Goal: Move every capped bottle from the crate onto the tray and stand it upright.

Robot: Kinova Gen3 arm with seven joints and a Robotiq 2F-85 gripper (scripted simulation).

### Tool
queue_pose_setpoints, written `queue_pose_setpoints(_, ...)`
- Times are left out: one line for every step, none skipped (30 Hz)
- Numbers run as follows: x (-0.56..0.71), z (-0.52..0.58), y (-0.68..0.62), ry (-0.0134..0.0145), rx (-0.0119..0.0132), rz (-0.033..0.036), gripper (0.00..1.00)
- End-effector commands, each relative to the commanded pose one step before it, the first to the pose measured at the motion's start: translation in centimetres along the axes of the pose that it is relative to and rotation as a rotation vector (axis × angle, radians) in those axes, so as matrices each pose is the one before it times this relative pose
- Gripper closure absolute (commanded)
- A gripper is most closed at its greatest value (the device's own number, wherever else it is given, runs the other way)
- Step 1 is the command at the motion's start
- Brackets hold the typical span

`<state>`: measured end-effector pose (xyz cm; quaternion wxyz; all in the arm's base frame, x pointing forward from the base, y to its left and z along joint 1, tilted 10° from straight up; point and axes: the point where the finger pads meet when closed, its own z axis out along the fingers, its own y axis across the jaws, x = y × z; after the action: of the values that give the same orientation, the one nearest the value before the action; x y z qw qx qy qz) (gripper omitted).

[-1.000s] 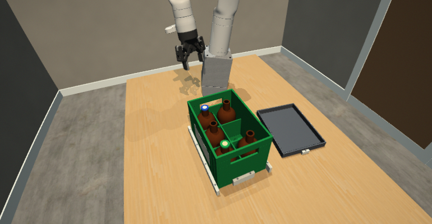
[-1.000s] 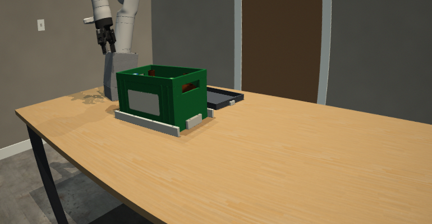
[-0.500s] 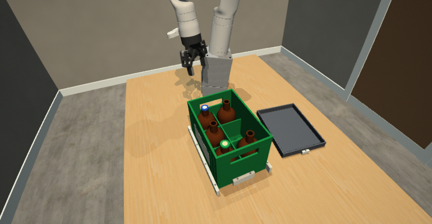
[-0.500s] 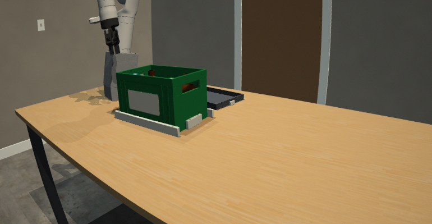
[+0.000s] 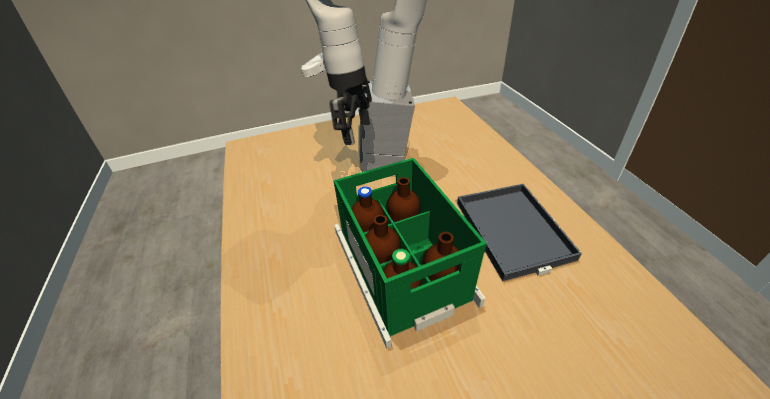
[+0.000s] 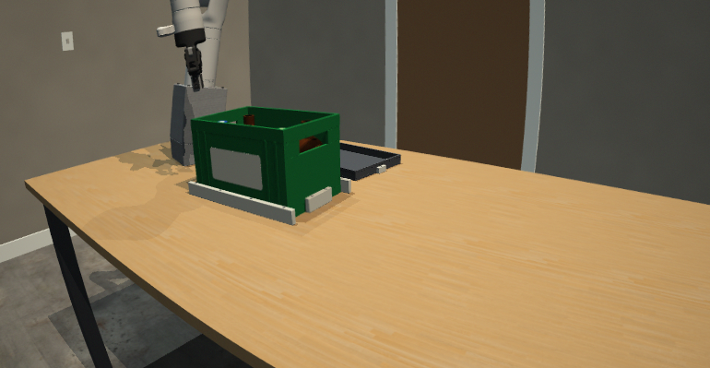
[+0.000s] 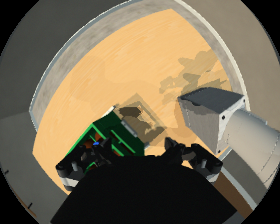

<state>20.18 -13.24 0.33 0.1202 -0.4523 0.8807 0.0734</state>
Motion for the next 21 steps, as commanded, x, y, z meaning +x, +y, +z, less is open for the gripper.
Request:
queue_pose_setpoints(-0.936,0.174,-0.953,0.00807,-0.00264,-0.05074,0.0)
queue_pose_setpoints(-0.202,0.039,-0.262,0.00178,-0.00156,-0.01258,0.0)
queue_pose_setpoints(-0.199,0.038,-0.265,0.00178,-0.00156,-0.01258,0.0)
queue_pose_setpoints(-0.196,0.037,-0.267,0.00178,-0.00156,-0.01258,0.0)
queue_pose_setpoints(-0.193,0.036,-0.27,0.00178,-0.00156,-0.01258,0.0)
queue_pose_setpoints(-0.189,0.036,-0.272,0.00178,-0.00156,-0.01258,0.0)
queue_pose_setpoints(0.0,0.0,0.0,0.0,0.0,0.0,0.0)
queue_pose_setpoints(0.0,0.0,0.0,0.0,0.0,0.0,0.0)
queue_pose_setpoints(0.258,-0.08,0.029,-0.00149,0.00098,0.00811,0.0)
queue_pose_setpoints(-0.184,0.034,-0.276,0.00178,-0.00156,-0.01258,0.0)
queue_pose_setpoints(-0.181,0.033,-0.278,0.00178,-0.00156,-0.01258,0.0)
queue_pose_setpoints(-0.177,0.033,-0.28,0.00178,-0.00156,-0.01258,0.0)
queue_pose_setpoints(-0.174,0.032,-0.283,0.00178,-0.00156,-0.01258,0.0)
queue_pose_setpoints(-0.17,0.031,-0.285,0.00178,-0.00156,-0.01258,0.0)
queue_pose_setpoints(-0.167,0.03,-0.287,0.00178,-0.00156,-0.01258,0.0)
queue_pose_setpoints(-0.163,0.03,-0.289,0.00178,-0.00156,-0.01258,0.0)
queue_pose_setpoints(-0.16,0.029,-0.291,0.00178,-0.00156,-0.01258,0.0)
queue_pose_setpoints(-0.156,0.028,-0.293,0.00178,-0.00156,-0.01258,0.0)
queue_pose_setpoints(-0.152,0.028,-0.295,0.00178,-0.00156,-0.01258,0.0)
queue_pose_setpoints(-0.149,0.027,-0.297,0.00178,-0.00156,-0.01258,0.0)
queue_pose_setpoints(-0.145,0.026,-0.299,0.00178,-0.00156,-0.01258,0.0)
